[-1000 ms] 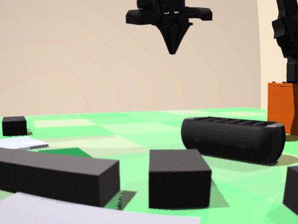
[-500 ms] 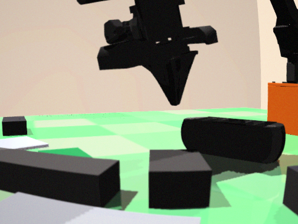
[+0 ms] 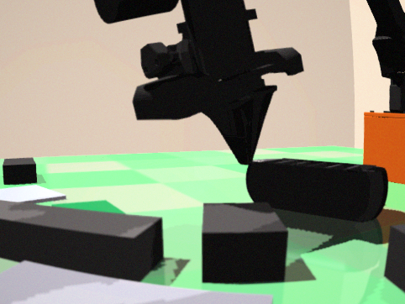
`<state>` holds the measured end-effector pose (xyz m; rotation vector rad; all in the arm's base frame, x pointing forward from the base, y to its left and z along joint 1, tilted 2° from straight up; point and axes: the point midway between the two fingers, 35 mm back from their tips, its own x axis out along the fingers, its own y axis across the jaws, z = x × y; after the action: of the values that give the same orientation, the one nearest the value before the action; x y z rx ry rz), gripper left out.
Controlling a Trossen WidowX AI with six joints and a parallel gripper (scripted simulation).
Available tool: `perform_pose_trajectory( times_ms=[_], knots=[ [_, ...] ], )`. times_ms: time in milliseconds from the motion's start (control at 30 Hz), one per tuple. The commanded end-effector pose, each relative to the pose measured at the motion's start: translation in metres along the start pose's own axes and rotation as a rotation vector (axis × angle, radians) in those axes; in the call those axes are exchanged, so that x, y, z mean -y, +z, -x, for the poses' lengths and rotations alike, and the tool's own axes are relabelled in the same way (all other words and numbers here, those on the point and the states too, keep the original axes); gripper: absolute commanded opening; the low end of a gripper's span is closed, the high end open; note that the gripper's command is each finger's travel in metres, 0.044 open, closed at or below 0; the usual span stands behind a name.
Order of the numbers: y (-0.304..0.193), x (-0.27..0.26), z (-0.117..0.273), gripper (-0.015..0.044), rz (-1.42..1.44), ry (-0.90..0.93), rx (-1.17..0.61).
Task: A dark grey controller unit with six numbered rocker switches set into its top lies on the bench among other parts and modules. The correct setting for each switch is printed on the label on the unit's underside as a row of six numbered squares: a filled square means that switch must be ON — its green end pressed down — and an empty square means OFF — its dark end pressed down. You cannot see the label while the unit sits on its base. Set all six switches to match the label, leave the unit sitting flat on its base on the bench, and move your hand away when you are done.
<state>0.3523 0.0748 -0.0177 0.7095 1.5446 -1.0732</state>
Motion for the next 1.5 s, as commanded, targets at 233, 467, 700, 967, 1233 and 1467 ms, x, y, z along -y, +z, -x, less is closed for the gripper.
perform_pose_trajectory(
  times_ms=[233,467,700,967,1233,1467],
  knots=[
    [-0.001,-0.006,-0.017,0.0000,-0.006,0.002,-0.003],
    [-0.001,-0.009,-0.028,0.0000,-0.006,0.002,-0.004],
    [-0.001,-0.012,-0.039,0.0000,-0.006,0.001,-0.004],
    [-0.001,-0.012,-0.042,0.0000,-0.006,0.001,-0.004],
    [-0.001,-0.009,-0.043,0.0000,-0.006,0.001,-0.004],
    [-0.001,-0.006,-0.043,0.0000,-0.006,0.001,-0.004]
  ],
)
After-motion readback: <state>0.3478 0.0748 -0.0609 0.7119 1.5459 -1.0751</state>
